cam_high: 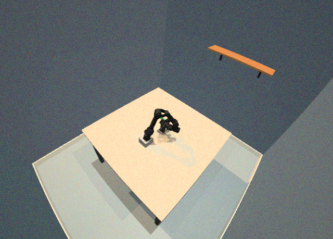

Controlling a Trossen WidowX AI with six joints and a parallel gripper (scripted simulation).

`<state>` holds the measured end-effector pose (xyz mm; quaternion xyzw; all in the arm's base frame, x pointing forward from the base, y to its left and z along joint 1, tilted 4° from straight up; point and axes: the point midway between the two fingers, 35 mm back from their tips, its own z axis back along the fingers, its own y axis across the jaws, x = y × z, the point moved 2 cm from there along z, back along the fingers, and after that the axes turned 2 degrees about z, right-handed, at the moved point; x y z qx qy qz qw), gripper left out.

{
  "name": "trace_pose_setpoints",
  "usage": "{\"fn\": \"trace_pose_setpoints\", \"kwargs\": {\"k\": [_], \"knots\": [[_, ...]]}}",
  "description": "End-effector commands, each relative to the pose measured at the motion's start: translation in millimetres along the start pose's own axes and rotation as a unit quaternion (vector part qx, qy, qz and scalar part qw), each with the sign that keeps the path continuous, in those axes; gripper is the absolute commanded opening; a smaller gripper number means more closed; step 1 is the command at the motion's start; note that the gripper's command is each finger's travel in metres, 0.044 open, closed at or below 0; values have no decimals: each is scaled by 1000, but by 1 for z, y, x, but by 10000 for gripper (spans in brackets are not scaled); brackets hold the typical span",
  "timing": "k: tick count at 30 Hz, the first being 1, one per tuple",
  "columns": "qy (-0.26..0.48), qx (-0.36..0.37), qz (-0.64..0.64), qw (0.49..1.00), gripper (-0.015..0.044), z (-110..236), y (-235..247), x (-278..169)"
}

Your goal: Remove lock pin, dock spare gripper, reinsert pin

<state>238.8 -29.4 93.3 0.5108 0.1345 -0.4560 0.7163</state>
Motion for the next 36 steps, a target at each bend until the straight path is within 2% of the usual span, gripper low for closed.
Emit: {"fn": "trace_pose_setpoints", "kwargs": {"k": [1, 16, 36], "knots": [[0, 0, 1, 1000, 52, 0, 0, 0], [0, 0, 1, 1000, 440, 0, 0, 0], [6, 4, -16, 1000, 440, 22, 2, -38]]}}
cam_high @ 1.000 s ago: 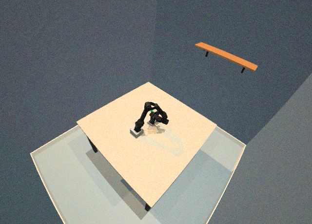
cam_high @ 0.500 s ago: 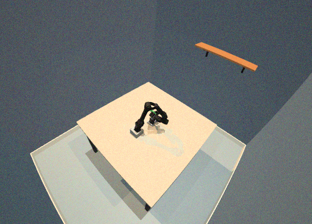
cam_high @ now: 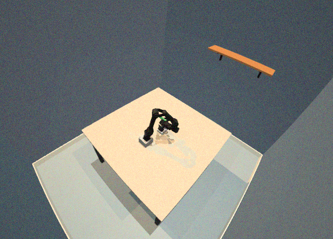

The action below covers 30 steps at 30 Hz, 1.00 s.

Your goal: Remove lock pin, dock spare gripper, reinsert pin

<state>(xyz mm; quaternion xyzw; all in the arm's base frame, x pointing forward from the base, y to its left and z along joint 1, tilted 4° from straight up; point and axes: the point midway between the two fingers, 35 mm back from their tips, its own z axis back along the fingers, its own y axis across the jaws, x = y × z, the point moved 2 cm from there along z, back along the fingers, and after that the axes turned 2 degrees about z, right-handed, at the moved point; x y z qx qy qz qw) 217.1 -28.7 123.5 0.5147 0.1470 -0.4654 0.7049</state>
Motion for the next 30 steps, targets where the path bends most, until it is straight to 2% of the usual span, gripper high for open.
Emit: {"fn": "trace_pose_setpoints", "kwargs": {"k": [1, 11, 30], "knots": [[-1, 0, 1, 1000, 440, 5, 0, -8], [0, 2, -8, 1000, 440, 14, 0, -27], [-63, 13, -9, 998, 440, 26, 11, -57]]}}
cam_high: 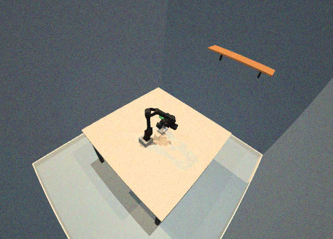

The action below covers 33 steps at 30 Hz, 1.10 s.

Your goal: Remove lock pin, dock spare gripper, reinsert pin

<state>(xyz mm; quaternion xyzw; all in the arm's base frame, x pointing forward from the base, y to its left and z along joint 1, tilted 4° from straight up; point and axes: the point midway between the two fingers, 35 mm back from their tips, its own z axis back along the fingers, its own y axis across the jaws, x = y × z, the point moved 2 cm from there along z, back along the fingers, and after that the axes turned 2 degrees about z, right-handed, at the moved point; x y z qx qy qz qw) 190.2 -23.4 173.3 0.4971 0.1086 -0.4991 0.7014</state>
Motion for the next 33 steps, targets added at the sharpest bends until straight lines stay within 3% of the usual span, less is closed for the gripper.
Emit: {"fn": "trace_pose_setpoints", "kwargs": {"k": [1, 25, 33], "knots": [[-13, 2, -1, 1000, 440, 3, 5, -7], [-59, 16, 1, 998, 440, 14, 22, -31], [-72, 4, 1, 997, 230, -31, 15, -67]]}}
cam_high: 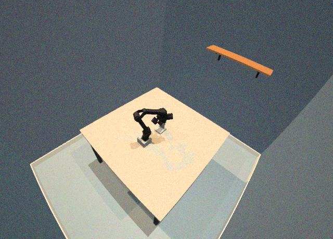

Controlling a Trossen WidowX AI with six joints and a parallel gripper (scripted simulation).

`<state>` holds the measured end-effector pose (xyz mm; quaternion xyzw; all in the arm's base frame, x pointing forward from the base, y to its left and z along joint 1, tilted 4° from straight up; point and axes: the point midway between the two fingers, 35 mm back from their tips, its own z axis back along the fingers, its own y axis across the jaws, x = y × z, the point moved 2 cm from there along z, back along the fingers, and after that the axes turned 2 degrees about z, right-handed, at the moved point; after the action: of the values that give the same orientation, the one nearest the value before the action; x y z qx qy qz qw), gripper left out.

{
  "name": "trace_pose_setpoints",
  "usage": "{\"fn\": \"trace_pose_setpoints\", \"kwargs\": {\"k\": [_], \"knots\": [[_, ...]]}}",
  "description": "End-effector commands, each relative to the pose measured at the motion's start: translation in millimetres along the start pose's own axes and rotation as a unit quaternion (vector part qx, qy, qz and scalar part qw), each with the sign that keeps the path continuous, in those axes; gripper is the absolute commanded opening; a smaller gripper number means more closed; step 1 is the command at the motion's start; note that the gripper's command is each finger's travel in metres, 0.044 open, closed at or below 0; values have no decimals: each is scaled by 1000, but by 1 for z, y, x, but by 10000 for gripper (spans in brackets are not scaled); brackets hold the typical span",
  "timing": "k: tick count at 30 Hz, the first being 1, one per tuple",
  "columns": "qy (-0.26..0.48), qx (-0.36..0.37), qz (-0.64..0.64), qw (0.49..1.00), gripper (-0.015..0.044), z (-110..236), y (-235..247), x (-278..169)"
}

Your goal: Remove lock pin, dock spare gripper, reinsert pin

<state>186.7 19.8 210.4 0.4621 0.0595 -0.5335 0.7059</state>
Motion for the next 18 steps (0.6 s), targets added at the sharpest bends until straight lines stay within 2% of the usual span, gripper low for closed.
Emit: {"fn": "trace_pose_setpoints", "kwargs": {"k": [1, 2, 9, 14, 18], "knots": [[0, 6, 2, 1000, 204, -17, -6, -25], [3, 10, 1, 1000, 180, -22, -7, -32], [3, 6, 28, 1000, 180, -27, -5, -42], [-42, -93, 243, 965, 180, -35, 28, -27], [-46, -188, 420, 887, 180, -49, 54, -13]]}}
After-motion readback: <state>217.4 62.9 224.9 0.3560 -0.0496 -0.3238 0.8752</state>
